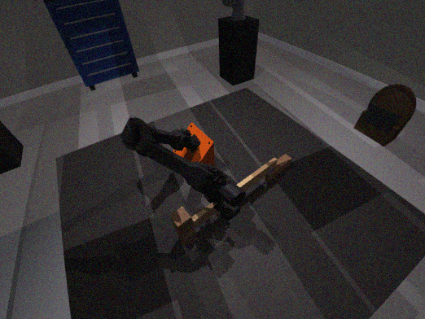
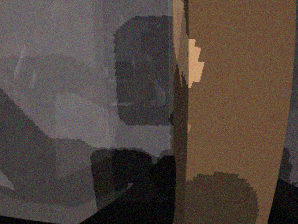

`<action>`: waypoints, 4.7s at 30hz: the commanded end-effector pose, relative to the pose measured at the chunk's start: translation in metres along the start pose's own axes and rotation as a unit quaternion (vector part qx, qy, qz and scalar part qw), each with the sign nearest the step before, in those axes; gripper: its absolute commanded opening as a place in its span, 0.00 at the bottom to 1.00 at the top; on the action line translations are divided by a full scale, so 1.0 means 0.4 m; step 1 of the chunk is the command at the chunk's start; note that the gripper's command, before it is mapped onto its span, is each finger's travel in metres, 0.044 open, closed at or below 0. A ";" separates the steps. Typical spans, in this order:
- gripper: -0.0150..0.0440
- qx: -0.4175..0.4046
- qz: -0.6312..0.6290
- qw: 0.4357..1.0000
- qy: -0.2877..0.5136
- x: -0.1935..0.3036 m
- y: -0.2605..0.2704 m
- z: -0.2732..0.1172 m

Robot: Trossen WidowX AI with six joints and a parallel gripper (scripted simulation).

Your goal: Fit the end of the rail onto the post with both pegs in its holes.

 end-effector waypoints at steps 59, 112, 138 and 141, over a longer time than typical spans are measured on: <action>0.25 0.003 -0.001 1.000 -0.001 0.019 -0.006 -0.010; 0.25 0.003 -0.001 1.000 -0.001 0.042 -0.010 -0.016; 0.25 0.003 -0.001 1.000 -0.001 0.054 -0.012 -0.013; 0.34 -0.003 -0.002 1.000 -0.005 0.043 -0.008 -0.005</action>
Point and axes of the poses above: the point midway between the two fingers, 35 mm back from their tips, its own z axis out along the fingers, its own y axis across the jaws, x = y × z, the point moved 2 cm from there along -z, back along the fingers, and after that the axes turned 10 degrees about z, right-handed, at the moved point
